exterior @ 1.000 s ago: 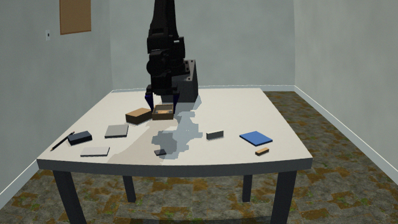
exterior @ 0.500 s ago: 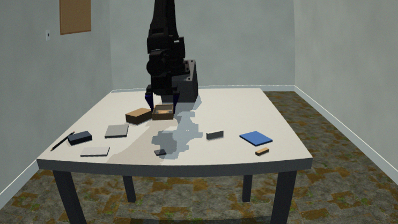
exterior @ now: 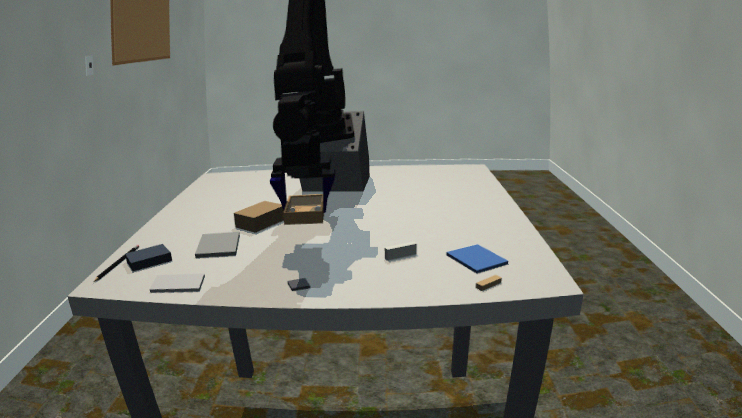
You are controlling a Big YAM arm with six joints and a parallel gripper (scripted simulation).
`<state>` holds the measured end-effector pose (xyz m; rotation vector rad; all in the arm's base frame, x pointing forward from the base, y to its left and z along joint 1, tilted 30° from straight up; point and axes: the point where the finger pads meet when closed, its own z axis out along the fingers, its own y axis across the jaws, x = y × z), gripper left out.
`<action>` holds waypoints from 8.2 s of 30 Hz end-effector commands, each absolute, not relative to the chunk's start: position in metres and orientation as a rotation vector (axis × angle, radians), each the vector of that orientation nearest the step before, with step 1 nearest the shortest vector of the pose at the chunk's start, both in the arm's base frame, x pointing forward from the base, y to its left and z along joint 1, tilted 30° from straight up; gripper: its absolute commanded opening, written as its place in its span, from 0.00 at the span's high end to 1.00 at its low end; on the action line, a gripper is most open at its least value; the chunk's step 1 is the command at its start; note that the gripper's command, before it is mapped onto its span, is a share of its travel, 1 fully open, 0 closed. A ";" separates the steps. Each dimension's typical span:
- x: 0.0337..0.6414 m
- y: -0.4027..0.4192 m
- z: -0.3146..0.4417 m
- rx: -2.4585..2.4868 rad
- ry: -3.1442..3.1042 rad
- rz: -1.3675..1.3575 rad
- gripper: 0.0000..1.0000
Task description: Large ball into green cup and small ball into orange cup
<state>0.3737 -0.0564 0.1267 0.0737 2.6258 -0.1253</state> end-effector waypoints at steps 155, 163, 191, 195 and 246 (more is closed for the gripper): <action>0.414 -0.068 0.078 0.067 2.593 -0.135 0.30; 0.414 -0.068 0.078 0.067 2.593 -0.135 0.13; 0.414 -0.068 0.078 0.067 2.592 -0.135 0.13; 0.414 -0.068 0.084 0.066 2.581 -0.136 0.13; 0.379 -0.054 0.161 0.074 2.580 -0.125 0.13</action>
